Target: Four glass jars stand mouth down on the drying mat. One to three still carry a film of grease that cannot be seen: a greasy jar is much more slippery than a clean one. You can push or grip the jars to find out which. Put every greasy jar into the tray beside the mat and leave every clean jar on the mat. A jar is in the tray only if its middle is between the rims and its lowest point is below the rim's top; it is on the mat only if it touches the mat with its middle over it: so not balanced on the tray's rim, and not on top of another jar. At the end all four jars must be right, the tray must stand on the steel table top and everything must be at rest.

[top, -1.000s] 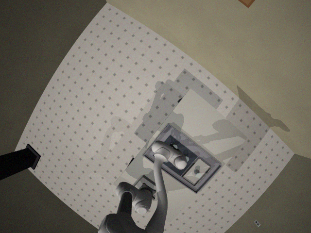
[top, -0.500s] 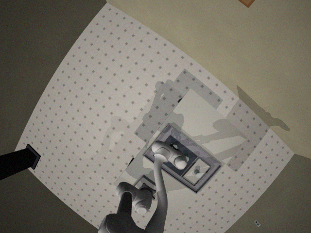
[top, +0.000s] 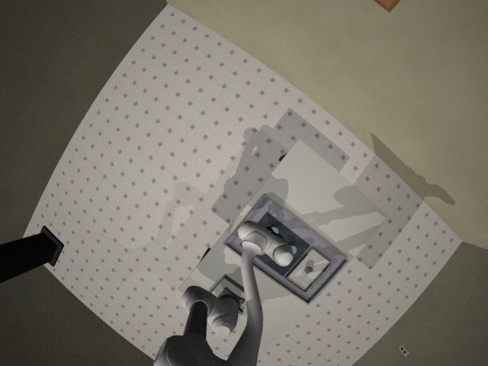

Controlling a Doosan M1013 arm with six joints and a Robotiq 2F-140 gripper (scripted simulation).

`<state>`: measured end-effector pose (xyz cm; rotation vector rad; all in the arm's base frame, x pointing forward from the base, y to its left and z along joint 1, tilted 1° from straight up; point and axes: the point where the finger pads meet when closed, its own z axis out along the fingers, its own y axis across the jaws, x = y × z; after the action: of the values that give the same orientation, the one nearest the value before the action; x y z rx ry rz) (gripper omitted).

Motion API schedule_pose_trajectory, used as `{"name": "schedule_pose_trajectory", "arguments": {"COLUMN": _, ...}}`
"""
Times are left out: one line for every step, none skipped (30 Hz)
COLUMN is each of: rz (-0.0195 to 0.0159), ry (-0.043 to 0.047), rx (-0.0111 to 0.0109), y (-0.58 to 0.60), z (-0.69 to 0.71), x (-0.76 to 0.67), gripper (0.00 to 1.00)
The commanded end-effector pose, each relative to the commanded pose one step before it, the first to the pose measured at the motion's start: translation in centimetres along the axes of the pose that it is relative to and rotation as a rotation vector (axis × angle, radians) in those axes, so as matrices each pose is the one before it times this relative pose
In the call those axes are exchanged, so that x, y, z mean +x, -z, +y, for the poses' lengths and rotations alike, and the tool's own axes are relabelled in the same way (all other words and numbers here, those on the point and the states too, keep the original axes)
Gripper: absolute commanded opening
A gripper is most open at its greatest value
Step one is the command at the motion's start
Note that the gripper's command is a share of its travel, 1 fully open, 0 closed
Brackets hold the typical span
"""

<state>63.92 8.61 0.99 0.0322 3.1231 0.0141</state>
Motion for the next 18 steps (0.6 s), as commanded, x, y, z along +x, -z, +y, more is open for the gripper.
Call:
{"name": "schedule_pose_trajectory", "arguments": {"rz": 0.00001, "ry": 0.00002, "rx": -0.0002, "y": 0.005, "z": 0.004, "x": 0.005, "gripper": 0.0}}
{"name": "schedule_pose_trajectory", "arguments": {"rz": 0.0, "ry": 0.0, "rx": 0.0, "y": 0.262, "z": 0.0, "x": 0.0, "gripper": 0.0}}
{"name": "schedule_pose_trajectory", "arguments": {"rz": 0.0, "ry": 0.0, "rx": 0.0, "y": 0.0, "z": 0.0, "x": 0.0, "gripper": 0.0}}
{"name": "schedule_pose_trajectory", "arguments": {"rz": 0.0, "ry": 0.0, "rx": 0.0, "y": 0.0, "z": 0.0, "x": 0.0, "gripper": 0.0}}
{"name": "schedule_pose_trajectory", "arguments": {"rz": 0.0, "ry": 0.0, "rx": 0.0, "y": 0.262, "z": 0.0, "x": 0.0, "gripper": 0.0}}
{"name": "schedule_pose_trajectory", "arguments": {"rz": 0.0, "ry": 0.0, "rx": 0.0, "y": 0.262, "z": 0.0, "x": 0.0, "gripper": 0.0}}
{"name": "schedule_pose_trajectory", "arguments": {"rz": 0.0, "ry": 0.0, "rx": 0.0, "y": 0.262, "z": 0.0, "x": 0.0, "gripper": 0.0}}
{"name": "schedule_pose_trajectory", "arguments": {"rz": 0.0, "ry": 0.0, "rx": 0.0, "y": 0.262, "z": 0.0, "x": 0.0, "gripper": 0.0}}
{"name": "schedule_pose_trajectory", "arguments": {"rz": 0.0, "ry": 0.0, "rx": 0.0, "y": 0.262, "z": 0.0, "x": 0.0, "gripper": 0.0}}
{"name": "schedule_pose_trajectory", "arguments": {"rz": 0.0, "ry": 0.0, "rx": 0.0, "y": 0.262, "z": 0.0, "x": 0.0, "gripper": 0.0}}
{"name": "schedule_pose_trajectory", "arguments": {"rz": 0.0, "ry": 0.0, "rx": 0.0, "y": 0.262, "z": 0.0, "x": 0.0, "gripper": 0.0}}
{"name": "schedule_pose_trajectory", "arguments": {"rz": 0.0, "ry": 0.0, "rx": 0.0, "y": 0.262, "z": 0.0, "x": 0.0, "gripper": 0.0}}
{"name": "schedule_pose_trajectory", "arguments": {"rz": 0.0, "ry": 0.0, "rx": 0.0, "y": 0.262, "z": 0.0, "x": 0.0, "gripper": 0.0}}
{"name": "schedule_pose_trajectory", "arguments": {"rz": 0.0, "ry": 0.0, "rx": 0.0, "y": 0.262, "z": 0.0, "x": 0.0, "gripper": 0.0}}
{"name": "schedule_pose_trajectory", "arguments": {"rz": 0.0, "ry": 0.0, "rx": 0.0, "y": 0.262, "z": 0.0, "x": 0.0, "gripper": 0.0}}
{"name": "schedule_pose_trajectory", "arguments": {"rz": 0.0, "ry": 0.0, "rx": 0.0, "y": 0.262, "z": 0.0, "x": 0.0, "gripper": 0.0}}
{"name": "schedule_pose_trajectory", "arguments": {"rz": 0.0, "ry": 0.0, "rx": 0.0, "y": 0.262, "z": 0.0, "x": 0.0, "gripper": 0.0}}
{"name": "schedule_pose_trajectory", "arguments": {"rz": 0.0, "ry": 0.0, "rx": 0.0, "y": 0.262, "z": 0.0, "x": 0.0, "gripper": 0.0}}
